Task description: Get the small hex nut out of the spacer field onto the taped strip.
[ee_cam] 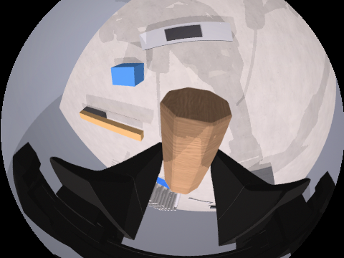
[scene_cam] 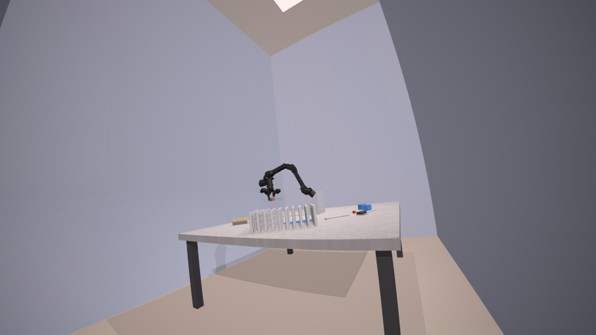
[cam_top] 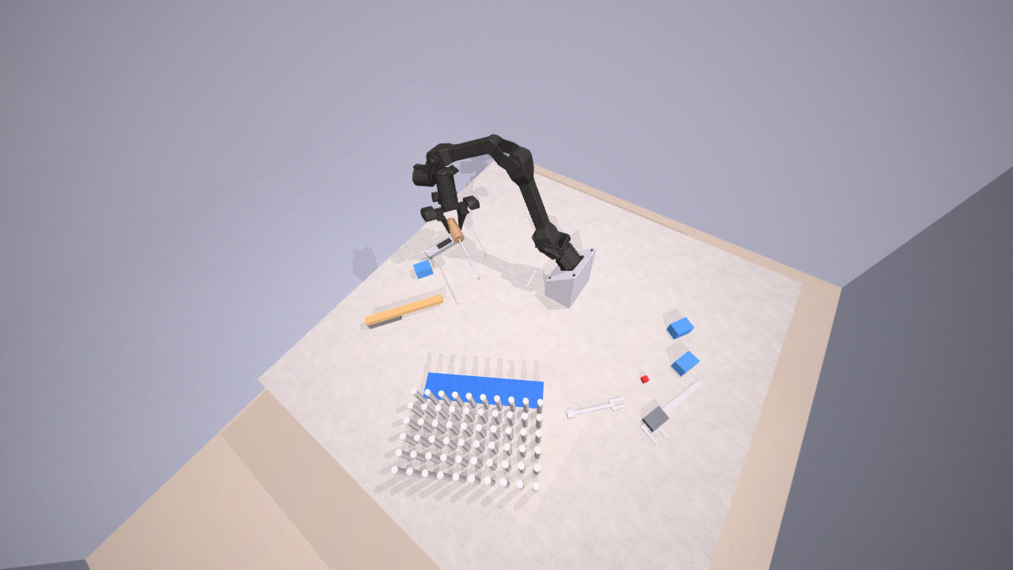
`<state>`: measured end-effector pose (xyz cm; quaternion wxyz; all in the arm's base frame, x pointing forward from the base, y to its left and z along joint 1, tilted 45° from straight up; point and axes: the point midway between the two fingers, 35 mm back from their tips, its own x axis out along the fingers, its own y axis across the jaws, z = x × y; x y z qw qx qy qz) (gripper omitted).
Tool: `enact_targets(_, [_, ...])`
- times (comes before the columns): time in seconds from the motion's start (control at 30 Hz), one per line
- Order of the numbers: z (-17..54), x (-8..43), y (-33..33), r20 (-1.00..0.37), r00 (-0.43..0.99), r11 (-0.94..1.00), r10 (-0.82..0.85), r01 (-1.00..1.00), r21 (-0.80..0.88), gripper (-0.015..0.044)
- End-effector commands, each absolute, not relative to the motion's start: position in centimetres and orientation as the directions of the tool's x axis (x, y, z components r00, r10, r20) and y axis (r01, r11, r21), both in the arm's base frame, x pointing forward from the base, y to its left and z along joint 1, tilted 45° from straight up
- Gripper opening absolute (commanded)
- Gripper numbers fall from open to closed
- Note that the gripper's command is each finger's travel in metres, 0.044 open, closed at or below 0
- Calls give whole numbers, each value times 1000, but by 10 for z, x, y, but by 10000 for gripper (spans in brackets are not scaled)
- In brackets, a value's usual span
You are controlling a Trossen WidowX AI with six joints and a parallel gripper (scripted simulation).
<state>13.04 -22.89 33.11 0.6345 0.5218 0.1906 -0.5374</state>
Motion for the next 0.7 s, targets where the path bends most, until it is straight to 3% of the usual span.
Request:
enact_targets(0.0, [326, 133, -234, -807, 353, -120, -473, 882, 456, 0])
enact_targets(0.67, [311, 138, -254, -807, 353, -120, -473, 882, 456, 0])
